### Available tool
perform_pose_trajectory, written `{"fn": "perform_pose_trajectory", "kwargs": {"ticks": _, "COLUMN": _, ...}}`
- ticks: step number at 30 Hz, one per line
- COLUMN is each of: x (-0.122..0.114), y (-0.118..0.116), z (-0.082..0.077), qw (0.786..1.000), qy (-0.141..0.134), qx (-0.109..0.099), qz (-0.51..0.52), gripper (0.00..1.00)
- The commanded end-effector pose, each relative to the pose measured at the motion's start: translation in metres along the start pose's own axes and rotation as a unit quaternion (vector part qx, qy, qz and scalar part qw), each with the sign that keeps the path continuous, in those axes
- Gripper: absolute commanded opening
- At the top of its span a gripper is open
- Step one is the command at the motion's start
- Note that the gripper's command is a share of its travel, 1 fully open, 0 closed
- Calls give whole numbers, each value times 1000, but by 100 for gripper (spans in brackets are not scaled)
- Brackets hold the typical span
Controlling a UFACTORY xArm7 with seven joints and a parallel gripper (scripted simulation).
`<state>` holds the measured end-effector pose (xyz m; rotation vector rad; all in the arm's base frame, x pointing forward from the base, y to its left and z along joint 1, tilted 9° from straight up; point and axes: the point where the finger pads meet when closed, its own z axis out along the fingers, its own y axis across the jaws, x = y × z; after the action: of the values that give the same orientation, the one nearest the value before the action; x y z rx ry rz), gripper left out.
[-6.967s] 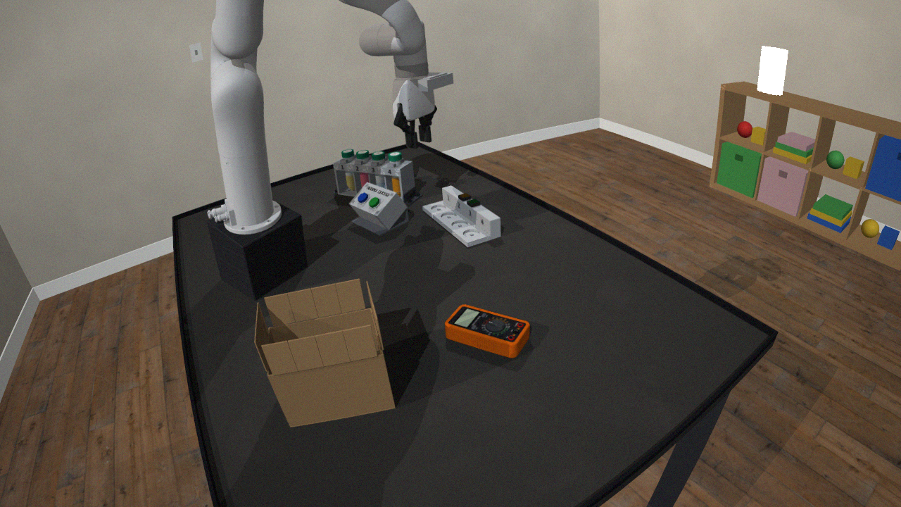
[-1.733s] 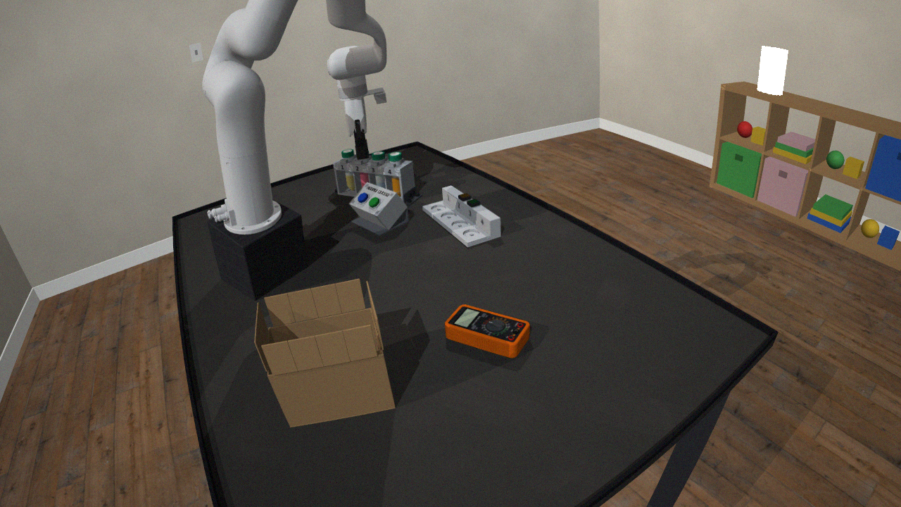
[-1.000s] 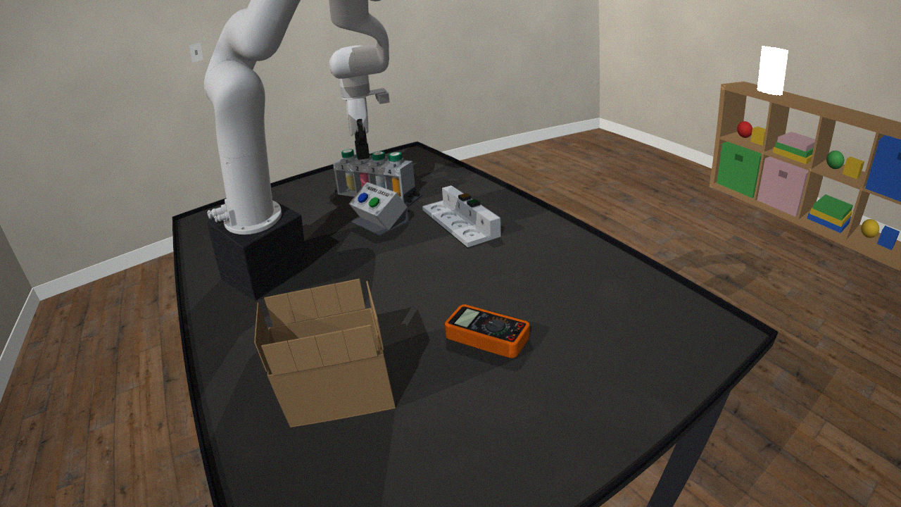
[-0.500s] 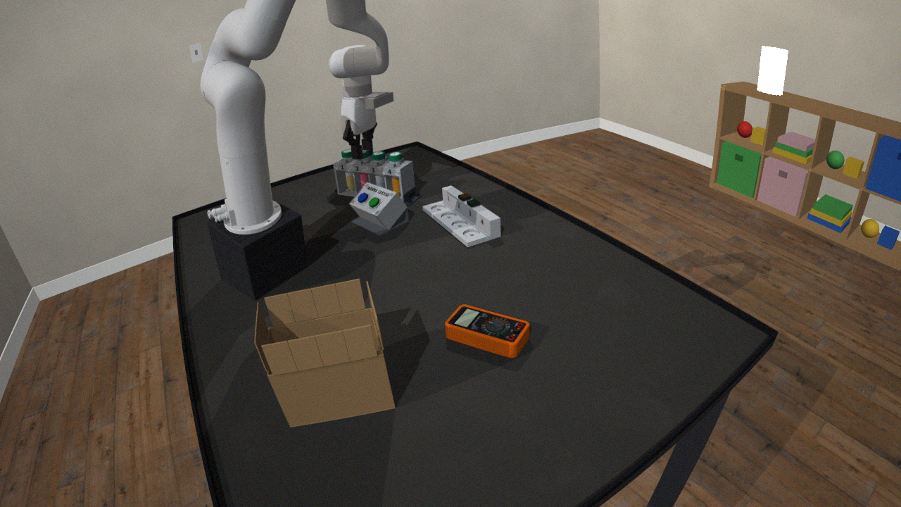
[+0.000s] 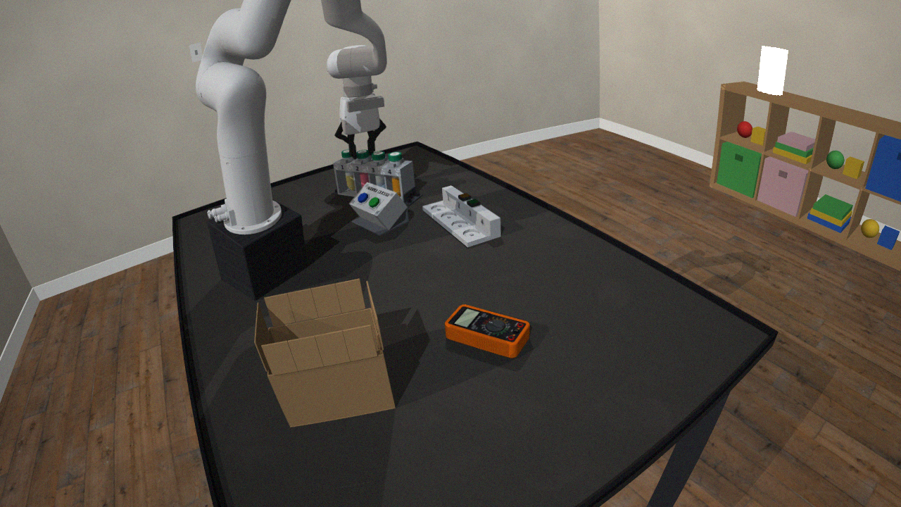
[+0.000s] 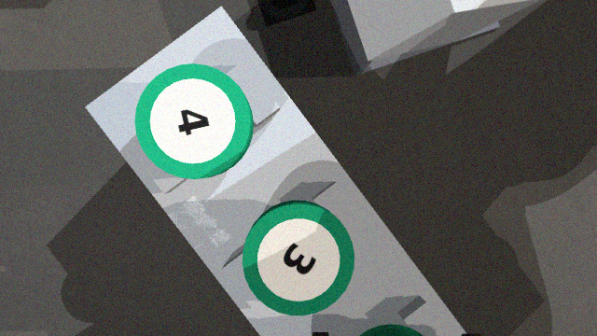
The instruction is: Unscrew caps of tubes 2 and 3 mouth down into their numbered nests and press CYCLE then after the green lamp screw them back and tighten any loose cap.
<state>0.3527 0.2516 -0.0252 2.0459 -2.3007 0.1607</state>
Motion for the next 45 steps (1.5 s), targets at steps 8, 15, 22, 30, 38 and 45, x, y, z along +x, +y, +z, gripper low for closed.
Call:
{"fn": "perform_pose_trajectory", "kwargs": {"ticks": 8, "x": -1, "y": -1, "z": -1, "qw": 998, "qy": 7, "qx": 19, "qz": 64, "gripper": 0}}
{"fn": "perform_pose_trajectory", "kwargs": {"ticks": 15, "x": -1, "y": -1, "z": -1, "qw": 998, "qy": 7, "qx": 19, "qz": 64, "gripper": 0}}
{"fn": "perform_pose_trajectory", "kwargs": {"ticks": 22, "x": -1, "y": -1, "z": -1, "qw": 1000, "qy": 8, "qx": 19, "qz": 14, "gripper": 0}}
{"fn": "perform_pose_trajectory", "kwargs": {"ticks": 30, "x": -1, "y": -1, "z": -1, "qw": 983, "qy": 11, "qx": 17, "qz": -185, "gripper": 0}}
{"fn": "perform_pose_trajectory", "kwargs": {"ticks": 38, "x": -1, "y": -1, "z": -2, "qw": 944, "qy": 14, "qx": 15, "qz": -330, "gripper": 0}}
{"fn": "perform_pose_trajectory", "kwargs": {"ticks": 45, "x": -1, "y": -1, "z": -2, "qw": 872, "qy": 16, "qx": 12, "qz": -489, "gripper": 0}}
